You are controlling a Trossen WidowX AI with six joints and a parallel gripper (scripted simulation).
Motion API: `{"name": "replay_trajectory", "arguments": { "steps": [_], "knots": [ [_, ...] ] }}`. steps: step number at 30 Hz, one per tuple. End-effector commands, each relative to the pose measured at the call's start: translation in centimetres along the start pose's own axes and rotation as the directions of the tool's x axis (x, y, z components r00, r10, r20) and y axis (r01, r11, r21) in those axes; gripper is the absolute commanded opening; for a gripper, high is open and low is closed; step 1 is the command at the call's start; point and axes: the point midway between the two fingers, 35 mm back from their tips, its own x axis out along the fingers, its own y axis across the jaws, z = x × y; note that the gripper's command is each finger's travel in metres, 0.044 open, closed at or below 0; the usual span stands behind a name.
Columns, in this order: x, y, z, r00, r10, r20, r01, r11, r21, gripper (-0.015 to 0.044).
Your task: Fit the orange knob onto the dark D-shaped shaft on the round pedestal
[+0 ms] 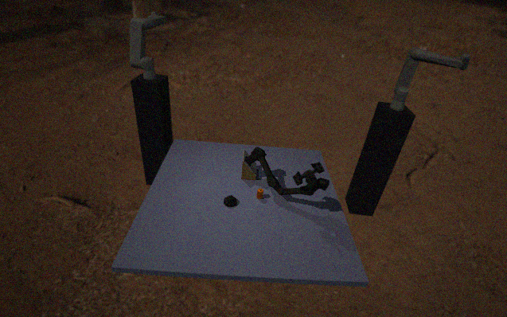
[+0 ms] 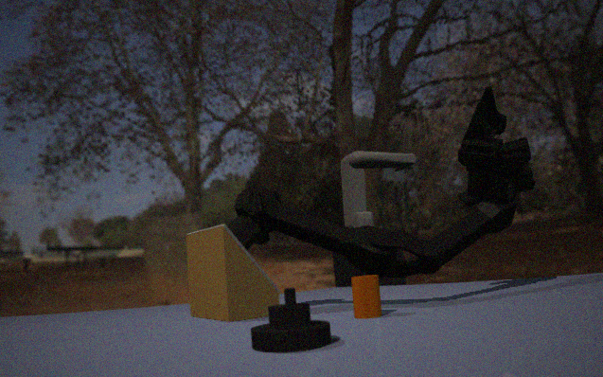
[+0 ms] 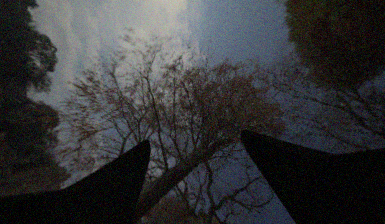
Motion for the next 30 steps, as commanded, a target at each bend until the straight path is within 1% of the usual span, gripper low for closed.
{"name": "replay_trajectory", "arguments": {
  "steps": [1, 2, 5, 11, 14, 16, 21, 23, 26, 30],
  "knots": [
    [0.0, 0.0, 0.0, 1.000, 0.000, 0.000, 0.000, 1.000, 0.000, 0.0426],
    [0.0, -0.1, -0.1, 1.000, -0.003, -0.003, 0.003, 1.000, -0.002, 0.0440],
    [0.0, -1.9, -2.1, 0.999, -0.037, -0.040, 0.036, 0.999, -0.009, 0.0440],
    [-3.1, -7.5, -7.6, 0.997, 0.014, 0.077, -0.035, 0.961, 0.274, 0.0440],
    [-2.9, -9.1, -9.5, 0.998, 0.006, 0.070, -0.032, 0.930, 0.366, 0.0440],
    [-3.1, -10.1, -11.3, 0.994, 0.027, 0.102, -0.069, 0.897, 0.437, 0.0440],
    [-2.7, -11.8, -15.7, 0.977, 0.091, 0.194, -0.189, 0.789, 0.584, 0.0440],
    [-2.2, -12.0, -17.5, 0.981, 0.092, 0.171, -0.181, 0.754, 0.632, 0.0440],
    [-0.9, -12.1, -20.6, 0.959, 0.153, 0.238, -0.280, 0.642, 0.713, 0.0440],
    [1.6, -11.0, -23.6, 0.902, 0.249, 0.353, -0.431, 0.469, 0.771, 0.0440]
  ]
}}
